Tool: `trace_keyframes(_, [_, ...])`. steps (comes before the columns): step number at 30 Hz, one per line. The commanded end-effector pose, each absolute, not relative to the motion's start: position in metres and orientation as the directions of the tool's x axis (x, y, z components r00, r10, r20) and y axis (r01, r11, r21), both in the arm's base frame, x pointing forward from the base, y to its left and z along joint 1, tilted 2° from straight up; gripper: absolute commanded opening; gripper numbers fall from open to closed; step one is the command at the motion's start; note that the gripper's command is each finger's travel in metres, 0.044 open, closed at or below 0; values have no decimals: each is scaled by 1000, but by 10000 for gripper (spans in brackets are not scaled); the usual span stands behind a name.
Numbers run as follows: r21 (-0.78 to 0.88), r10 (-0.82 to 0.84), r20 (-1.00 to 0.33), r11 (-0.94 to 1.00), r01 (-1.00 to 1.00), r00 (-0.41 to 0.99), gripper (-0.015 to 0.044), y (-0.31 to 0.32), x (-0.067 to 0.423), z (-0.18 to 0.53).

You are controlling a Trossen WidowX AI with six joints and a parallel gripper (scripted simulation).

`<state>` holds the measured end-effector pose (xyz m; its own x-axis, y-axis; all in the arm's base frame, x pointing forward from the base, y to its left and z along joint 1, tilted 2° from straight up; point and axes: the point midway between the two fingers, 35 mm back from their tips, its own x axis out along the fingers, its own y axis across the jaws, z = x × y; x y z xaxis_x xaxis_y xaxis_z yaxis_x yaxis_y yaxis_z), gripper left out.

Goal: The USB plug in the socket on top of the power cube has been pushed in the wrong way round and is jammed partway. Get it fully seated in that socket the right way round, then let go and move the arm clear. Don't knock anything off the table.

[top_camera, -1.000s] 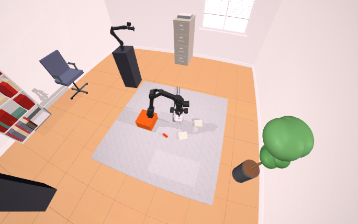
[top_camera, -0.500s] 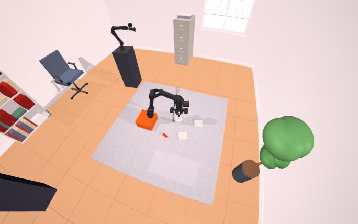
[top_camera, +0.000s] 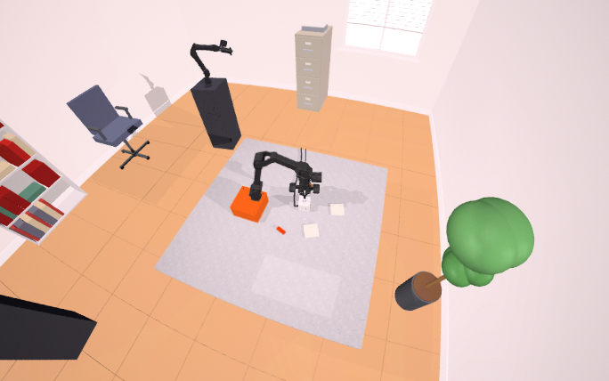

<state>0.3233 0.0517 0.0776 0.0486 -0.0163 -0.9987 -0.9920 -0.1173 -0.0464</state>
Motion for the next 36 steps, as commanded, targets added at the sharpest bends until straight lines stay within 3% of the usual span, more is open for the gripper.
trace_keyframes(1, [-45, -17, -999, -115, -992, 47, 0, 51, 323, 76])
trace_keyframes(36, [-45, -17, -999, -109, -993, 47, 0, 50, 323, 72])
